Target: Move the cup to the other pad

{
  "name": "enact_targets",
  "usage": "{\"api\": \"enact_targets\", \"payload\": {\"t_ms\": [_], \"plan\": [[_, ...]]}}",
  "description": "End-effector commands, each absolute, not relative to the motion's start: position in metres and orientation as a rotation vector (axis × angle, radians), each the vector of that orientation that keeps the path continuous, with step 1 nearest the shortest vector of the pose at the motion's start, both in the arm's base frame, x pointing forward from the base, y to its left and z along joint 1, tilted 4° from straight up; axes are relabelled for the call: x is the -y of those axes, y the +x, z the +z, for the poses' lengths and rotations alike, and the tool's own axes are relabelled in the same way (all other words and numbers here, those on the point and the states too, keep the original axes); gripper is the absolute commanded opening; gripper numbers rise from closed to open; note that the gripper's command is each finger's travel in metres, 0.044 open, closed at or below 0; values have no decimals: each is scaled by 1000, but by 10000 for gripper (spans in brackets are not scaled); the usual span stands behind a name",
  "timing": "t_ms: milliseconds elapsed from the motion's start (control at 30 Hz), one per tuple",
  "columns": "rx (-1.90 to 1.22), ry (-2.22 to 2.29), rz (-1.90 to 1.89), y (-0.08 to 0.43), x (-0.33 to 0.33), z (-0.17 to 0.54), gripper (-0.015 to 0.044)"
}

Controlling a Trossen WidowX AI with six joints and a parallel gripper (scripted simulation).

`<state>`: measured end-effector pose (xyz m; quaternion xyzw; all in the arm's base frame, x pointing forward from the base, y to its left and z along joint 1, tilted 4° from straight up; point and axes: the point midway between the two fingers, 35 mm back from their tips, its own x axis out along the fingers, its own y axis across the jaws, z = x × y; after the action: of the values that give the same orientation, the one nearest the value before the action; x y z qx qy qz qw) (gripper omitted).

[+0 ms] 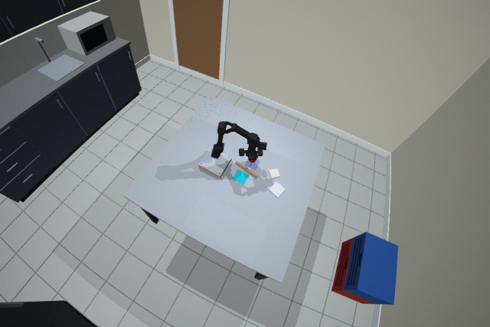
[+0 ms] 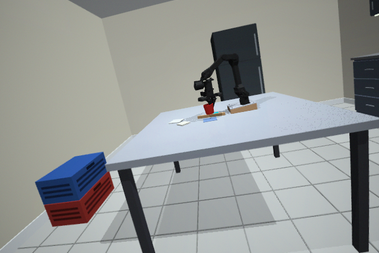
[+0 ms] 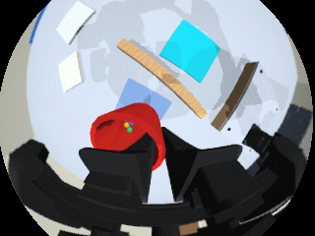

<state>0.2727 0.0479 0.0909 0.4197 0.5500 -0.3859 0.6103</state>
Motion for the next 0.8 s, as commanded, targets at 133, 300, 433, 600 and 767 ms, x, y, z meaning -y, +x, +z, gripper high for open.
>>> {"api": "enact_targets", "payload": {"t_ms": [133, 300, 433, 600, 767], "plan": [[-1269, 969, -890, 273, -48, 91, 0], [-1269, 969, -890, 272, -43, 91, 0], [-1269, 969, -890, 269, -36, 91, 0], [-1269, 969, -891, 266, -26, 91, 0], [-1268, 968, -891, 264, -16, 91, 0]]}}
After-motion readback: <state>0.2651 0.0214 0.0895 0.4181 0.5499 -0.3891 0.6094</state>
